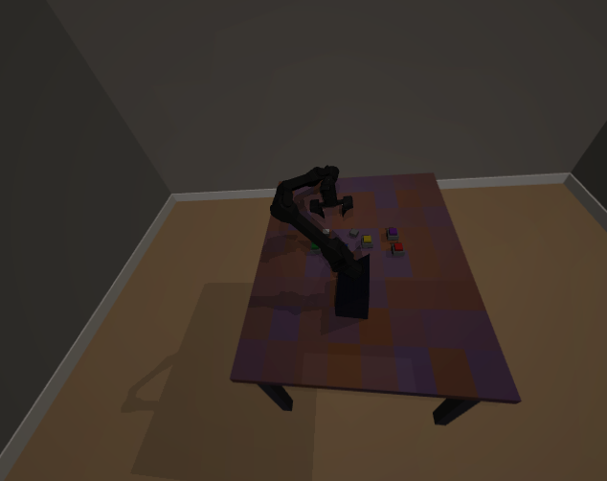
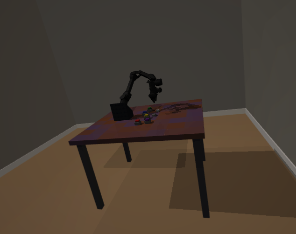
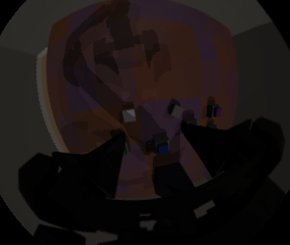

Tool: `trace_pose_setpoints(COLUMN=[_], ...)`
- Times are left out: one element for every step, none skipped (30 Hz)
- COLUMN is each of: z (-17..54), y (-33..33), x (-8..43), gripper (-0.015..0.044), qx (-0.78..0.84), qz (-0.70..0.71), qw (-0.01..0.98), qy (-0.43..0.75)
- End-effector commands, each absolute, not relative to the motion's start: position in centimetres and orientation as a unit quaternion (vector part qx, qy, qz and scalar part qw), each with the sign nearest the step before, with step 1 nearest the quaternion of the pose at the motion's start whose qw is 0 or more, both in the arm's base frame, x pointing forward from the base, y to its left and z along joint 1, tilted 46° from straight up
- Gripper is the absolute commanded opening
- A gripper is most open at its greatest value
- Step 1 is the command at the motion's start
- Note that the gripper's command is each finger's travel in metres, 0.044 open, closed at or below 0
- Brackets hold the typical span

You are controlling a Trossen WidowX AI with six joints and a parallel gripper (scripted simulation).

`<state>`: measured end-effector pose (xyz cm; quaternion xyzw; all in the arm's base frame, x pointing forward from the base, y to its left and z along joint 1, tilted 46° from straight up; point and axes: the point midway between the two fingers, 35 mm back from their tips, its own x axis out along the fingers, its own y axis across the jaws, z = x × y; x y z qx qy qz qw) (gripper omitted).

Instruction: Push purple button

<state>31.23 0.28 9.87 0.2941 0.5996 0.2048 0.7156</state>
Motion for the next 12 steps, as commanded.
trace_pose_setpoints(z=[13.3, 14.2, 15.1, 15.9, 16.5, 16.9, 17.2, 17.4, 17.5, 17.5, 17.5, 17.5], y=[3.7, 4.6, 5.5, 6.3, 6.9, 7.3, 7.6, 7.8, 7.9, 7.9, 7.9, 7.9], x=[29.1, 28.4, 27.6, 26.9, 26.3, 25.8, 25.4, 25.2, 25.1, 25.1, 25.1, 25.1], gripper=[0.04, 0.04, 0.04, 0.04, 0.04, 0.04, 0.04, 0.04, 0.04, 0.04, 0.04, 0.04], qx=[0.307, 0.31, 0.313, 0.316, 0.318, 0.32, 0.321, 0.322, 0.323, 0.323, 0.323, 0.323], qz=[0.209, 0.21, 0.212, 0.213, 0.215, 0.216, 0.217, 0.218, 0.218, 0.218, 0.218, 0.218], qw=[0.708, 0.707, 0.705, 0.704, 0.702, 0.701, 0.7, 0.699, 0.699, 0.699, 0.699, 0.699], qy=[0.6, 0.6, 0.6, 0.6, 0.6, 0.6, 0.6, 0.6, 0.6, 0.6, 0.6, 0.6])
